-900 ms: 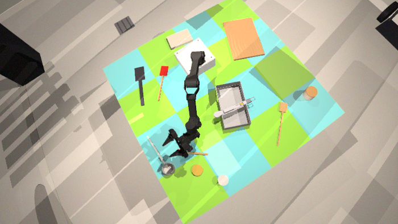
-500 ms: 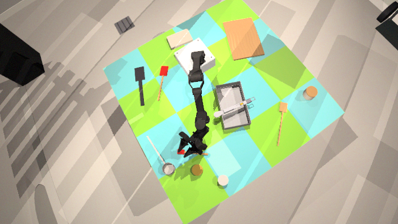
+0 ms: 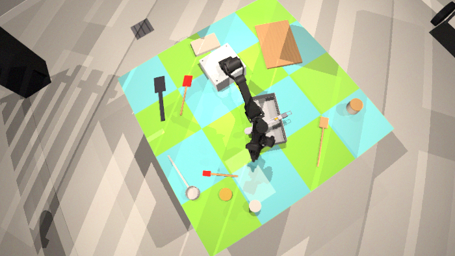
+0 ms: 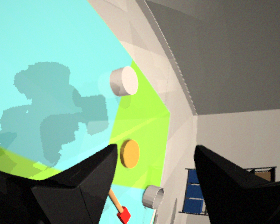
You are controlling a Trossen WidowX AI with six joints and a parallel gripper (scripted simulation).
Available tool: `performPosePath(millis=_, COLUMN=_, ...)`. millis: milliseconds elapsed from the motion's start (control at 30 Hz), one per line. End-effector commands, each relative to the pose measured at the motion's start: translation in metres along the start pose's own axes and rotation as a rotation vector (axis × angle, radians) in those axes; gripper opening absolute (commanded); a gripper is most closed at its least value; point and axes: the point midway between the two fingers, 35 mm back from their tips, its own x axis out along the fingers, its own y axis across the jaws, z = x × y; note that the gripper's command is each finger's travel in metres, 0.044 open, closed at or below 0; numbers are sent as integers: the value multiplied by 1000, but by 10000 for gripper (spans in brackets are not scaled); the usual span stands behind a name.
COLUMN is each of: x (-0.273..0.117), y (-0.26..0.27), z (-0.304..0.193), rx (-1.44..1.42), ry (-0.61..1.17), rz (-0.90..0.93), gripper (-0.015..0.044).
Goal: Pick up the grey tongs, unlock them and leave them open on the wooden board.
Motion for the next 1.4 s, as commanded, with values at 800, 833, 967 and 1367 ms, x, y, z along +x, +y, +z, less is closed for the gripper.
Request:
performPosePath(millis=800, x=-218, y=170, z=8, rx=-589, ry=-331, rz=693, gripper=260)
performPosePath(millis=833, x=-218, y=170, z=8, rx=-589, ry=-331, rz=693, gripper=260)
performPosePath(millis=967, x=-216, y=171, z=16, rx=-588, ry=-331, rz=693, gripper=260)
performPosePath(millis=1367, x=-210, y=176, z=17, rx=-588, ry=-331, rz=692, gripper=260)
